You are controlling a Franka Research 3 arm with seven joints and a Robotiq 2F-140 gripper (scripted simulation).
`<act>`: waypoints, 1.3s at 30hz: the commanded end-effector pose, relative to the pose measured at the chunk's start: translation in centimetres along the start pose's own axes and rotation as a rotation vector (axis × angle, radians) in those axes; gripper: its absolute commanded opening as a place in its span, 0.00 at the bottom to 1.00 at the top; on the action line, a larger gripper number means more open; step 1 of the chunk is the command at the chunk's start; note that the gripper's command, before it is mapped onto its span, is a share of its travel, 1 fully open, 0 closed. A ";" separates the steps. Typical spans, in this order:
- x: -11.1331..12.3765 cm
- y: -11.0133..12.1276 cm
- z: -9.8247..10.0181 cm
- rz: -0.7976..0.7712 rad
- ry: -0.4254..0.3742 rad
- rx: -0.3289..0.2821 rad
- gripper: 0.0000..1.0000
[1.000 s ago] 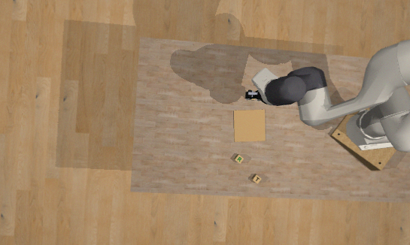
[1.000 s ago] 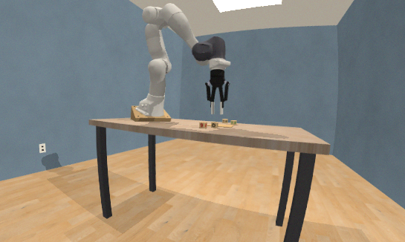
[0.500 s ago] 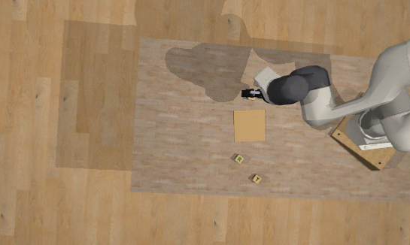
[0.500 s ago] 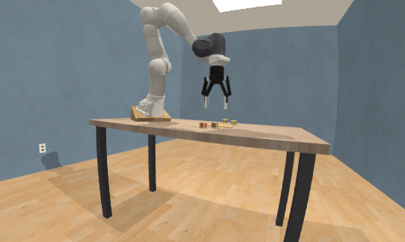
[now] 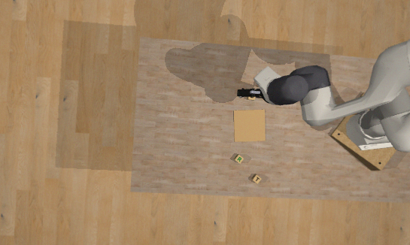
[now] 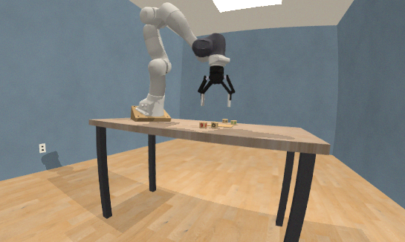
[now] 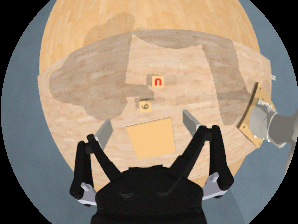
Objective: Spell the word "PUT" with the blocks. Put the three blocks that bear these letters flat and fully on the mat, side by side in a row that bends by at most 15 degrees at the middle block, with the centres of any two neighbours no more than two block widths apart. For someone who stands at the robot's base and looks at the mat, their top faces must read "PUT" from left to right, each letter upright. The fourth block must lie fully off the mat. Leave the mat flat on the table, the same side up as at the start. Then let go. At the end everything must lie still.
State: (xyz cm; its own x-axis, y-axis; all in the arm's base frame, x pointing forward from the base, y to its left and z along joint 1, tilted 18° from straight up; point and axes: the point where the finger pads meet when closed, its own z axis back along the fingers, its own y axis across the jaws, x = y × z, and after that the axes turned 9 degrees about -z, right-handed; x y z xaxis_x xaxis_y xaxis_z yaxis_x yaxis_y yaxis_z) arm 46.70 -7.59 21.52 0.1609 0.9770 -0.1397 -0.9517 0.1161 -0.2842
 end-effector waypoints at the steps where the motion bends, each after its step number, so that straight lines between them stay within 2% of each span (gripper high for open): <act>1: 0.2 -0.1 0.1 0.008 -0.001 0.000 1.00; 2: 1.4 -0.4 0.1 0.056 0.001 0.002 1.00; 3: 3.5 -1.0 0.0 0.145 0.005 0.004 1.00; 15: 11.3 -1.8 -0.1 0.435 0.011 0.007 1.00; 17: 11.3 -1.8 -0.1 0.435 0.011 0.007 1.00; 18: 13.0 -1.8 -0.1 0.494 0.011 0.007 1.00; 21: 14.7 -1.8 -0.1 0.553 0.010 0.007 1.00; 32: 21.6 -0.9 -0.1 0.787 0.006 0.004 1.00; 34: 21.6 -0.9 -0.1 0.787 0.006 0.004 1.00; 35: 23.4 -0.5 -0.1 0.843 0.004 0.003 1.00; 39: 25.7 0.1 0.0 0.919 0.001 0.001 1.00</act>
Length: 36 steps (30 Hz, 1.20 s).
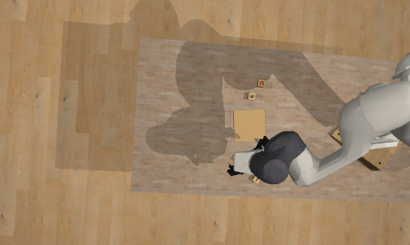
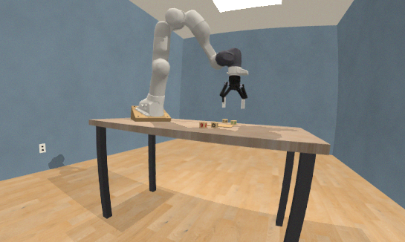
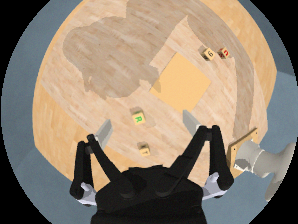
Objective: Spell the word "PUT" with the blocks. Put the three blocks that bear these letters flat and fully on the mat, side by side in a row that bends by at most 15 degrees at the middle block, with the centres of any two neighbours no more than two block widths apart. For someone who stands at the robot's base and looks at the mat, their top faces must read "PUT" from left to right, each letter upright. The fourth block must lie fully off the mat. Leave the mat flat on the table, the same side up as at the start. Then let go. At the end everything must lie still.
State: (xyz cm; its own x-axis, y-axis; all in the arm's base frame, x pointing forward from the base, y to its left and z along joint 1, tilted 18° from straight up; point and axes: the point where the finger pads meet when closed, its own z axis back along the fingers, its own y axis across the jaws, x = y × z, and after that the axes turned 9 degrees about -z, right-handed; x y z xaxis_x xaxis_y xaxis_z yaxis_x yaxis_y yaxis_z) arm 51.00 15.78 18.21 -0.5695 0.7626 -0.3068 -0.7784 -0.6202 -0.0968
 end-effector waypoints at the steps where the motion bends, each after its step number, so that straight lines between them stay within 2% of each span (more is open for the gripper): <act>1: 2.2 -1.1 0.1 0.139 -0.006 -0.001 1.00; 4: 3.4 -1.8 0.1 0.181 -0.008 -0.003 1.00; 5: 3.4 -1.8 0.1 0.181 -0.008 -0.003 0.40; 36: 3.4 -1.8 0.1 0.181 -0.008 -0.003 0.40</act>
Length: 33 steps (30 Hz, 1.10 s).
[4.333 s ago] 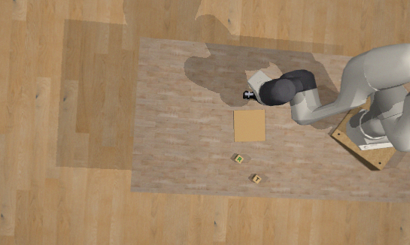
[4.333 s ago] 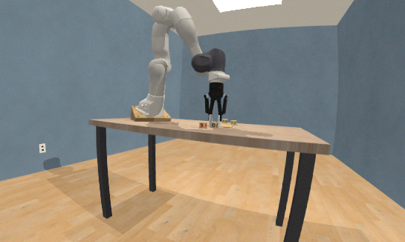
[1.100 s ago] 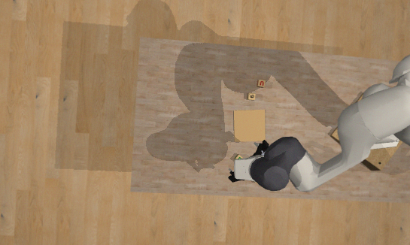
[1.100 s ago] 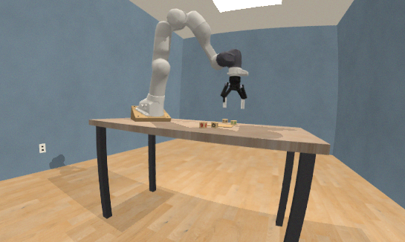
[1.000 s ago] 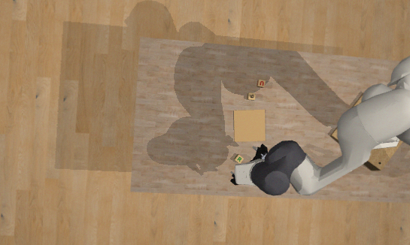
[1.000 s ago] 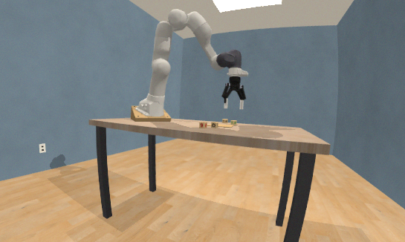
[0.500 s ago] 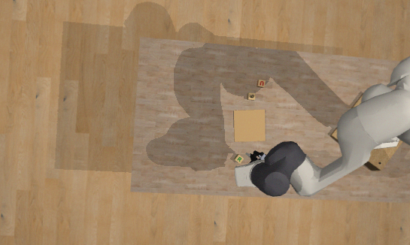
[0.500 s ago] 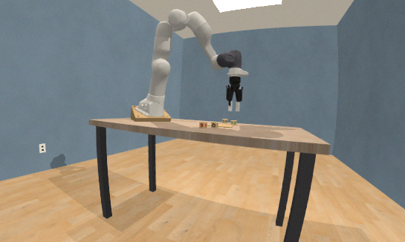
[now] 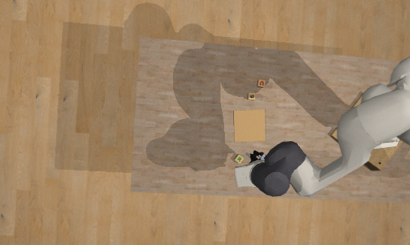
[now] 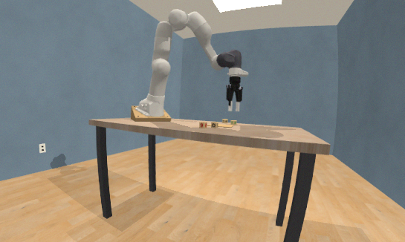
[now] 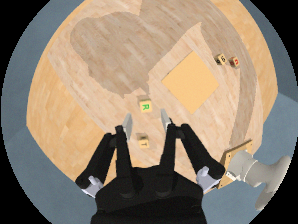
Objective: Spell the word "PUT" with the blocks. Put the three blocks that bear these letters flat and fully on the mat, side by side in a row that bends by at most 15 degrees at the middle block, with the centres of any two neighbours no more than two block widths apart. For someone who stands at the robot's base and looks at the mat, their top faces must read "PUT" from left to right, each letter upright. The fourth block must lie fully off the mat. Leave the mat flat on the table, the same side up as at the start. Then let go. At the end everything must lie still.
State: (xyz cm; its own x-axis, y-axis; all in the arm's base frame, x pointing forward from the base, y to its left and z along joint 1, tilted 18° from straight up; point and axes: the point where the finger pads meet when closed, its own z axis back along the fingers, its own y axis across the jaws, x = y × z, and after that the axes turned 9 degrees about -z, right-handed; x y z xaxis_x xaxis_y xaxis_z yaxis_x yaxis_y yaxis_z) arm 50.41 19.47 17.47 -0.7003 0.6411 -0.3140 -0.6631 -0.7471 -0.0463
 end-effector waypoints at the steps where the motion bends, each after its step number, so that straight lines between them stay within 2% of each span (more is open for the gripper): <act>1: 0.0 0.0 0.0 0.002 -0.002 0.002 0.40; 16: 0.0 0.0 -0.3 0.003 -0.002 0.002 0.40; 33: -0.1 -0.1 -2.2 0.003 -0.001 0.003 0.40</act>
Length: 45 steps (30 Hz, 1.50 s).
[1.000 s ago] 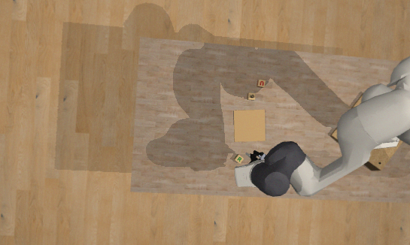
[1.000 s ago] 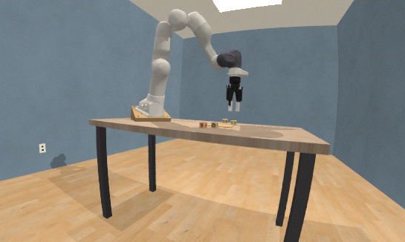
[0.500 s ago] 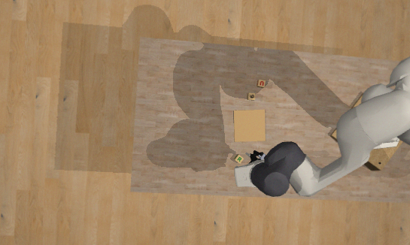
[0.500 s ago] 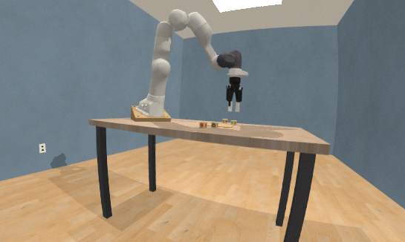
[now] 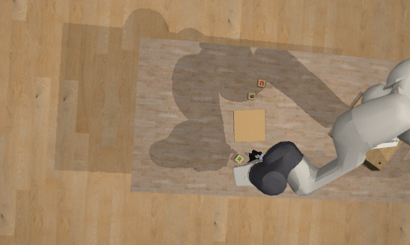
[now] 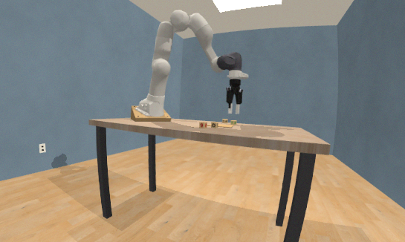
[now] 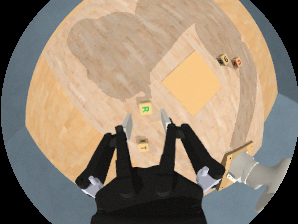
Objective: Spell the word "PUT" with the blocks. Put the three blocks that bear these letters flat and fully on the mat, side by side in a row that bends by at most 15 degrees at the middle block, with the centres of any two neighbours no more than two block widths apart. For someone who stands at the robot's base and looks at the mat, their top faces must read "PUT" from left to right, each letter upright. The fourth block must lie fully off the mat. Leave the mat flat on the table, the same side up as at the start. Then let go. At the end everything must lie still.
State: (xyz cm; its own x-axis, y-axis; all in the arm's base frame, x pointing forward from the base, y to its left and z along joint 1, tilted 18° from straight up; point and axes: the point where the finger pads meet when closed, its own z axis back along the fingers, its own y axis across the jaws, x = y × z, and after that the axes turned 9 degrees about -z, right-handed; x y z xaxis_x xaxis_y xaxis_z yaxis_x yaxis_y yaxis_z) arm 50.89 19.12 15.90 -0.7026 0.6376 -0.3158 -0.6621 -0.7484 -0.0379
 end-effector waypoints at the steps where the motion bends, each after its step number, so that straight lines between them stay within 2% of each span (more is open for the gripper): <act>1: 0.0 -0.1 -0.6 -0.001 -0.003 -0.005 0.40; 23: -0.1 -0.2 -3.2 -0.001 -0.003 -0.005 0.40; 45: -0.1 -0.2 -3.4 -0.001 -0.003 -0.005 0.40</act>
State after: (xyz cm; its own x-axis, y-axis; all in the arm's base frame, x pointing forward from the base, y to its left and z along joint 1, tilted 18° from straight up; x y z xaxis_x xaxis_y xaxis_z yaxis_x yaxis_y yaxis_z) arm 52.02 18.67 12.86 -0.7030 0.6372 -0.3157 -0.6602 -0.7498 -0.0433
